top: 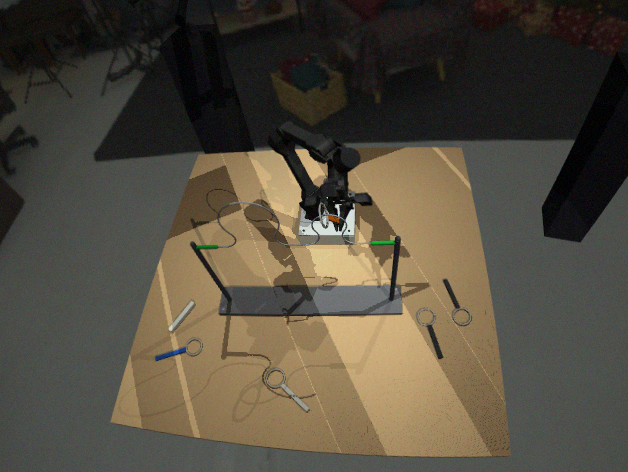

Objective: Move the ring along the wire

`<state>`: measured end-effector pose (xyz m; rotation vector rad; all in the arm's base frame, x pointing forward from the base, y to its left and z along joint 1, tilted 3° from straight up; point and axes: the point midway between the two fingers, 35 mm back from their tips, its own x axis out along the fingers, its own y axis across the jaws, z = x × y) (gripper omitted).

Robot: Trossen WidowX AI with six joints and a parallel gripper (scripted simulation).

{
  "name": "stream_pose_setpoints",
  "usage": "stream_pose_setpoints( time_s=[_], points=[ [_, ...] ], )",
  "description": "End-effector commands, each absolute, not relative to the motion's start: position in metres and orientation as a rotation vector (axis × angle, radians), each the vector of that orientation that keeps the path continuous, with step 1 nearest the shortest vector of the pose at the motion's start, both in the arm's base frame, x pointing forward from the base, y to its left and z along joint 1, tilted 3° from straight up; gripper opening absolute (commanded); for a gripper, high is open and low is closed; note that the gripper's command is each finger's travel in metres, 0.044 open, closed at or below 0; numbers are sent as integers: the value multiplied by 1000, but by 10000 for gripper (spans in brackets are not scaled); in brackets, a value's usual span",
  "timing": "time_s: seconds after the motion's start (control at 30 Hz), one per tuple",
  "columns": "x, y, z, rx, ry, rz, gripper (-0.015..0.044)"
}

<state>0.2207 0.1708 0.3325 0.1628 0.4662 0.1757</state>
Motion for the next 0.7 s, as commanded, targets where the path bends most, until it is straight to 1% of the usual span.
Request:
stream_pose_setpoints(
  time_s=[0.0,0.67],
  points=[
    [223,164,331,69,449,145,-150],
    [229,135,332,-345,370,21,-150]
  ],
)
